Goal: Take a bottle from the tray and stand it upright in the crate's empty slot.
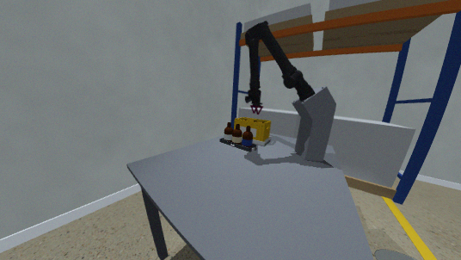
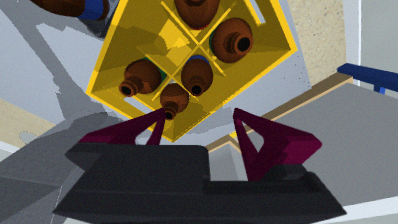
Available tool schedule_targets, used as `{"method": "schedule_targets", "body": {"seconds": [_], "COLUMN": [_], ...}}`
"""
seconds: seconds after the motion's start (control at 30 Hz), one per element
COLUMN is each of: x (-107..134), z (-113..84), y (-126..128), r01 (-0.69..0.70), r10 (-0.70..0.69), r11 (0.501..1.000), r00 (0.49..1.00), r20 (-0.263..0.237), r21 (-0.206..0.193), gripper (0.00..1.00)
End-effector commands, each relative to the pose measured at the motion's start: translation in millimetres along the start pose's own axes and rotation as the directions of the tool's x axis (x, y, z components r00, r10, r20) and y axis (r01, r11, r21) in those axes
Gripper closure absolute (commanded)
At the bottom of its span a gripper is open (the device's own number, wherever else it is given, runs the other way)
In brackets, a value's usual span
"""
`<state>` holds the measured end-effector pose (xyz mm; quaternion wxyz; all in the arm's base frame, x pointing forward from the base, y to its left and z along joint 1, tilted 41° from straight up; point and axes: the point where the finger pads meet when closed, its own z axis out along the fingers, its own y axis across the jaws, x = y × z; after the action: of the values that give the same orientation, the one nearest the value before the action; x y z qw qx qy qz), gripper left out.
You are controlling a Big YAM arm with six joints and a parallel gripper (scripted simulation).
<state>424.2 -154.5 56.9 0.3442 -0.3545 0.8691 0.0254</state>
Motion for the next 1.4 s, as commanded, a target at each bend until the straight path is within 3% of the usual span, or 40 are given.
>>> {"method": "schedule_targets", "body": {"seconds": [0.0,0.1,1.07,1.3,1.37], "x": [-14,-6,-8,-28,-51], "z": [-4.9,-12.0,-11.3,-0.1,3.7], "y": [-2,-11,-11,13,27], "r01": [0.018,0.000,0.002,0.001,-0.007], "r10": [-0.019,0.000,-0.003,-0.001,0.007], "r11": [1.000,0.999,1.000,1.000,1.000], "r00": [1.000,1.000,1.000,1.000,1.000], "r20": [0.013,0.009,0.010,-0.005,-0.016], "r21": [0.010,0.033,0.031,-0.007,-0.013], "gripper": [1.00,1.00,1.00,1.00,1.00]}}
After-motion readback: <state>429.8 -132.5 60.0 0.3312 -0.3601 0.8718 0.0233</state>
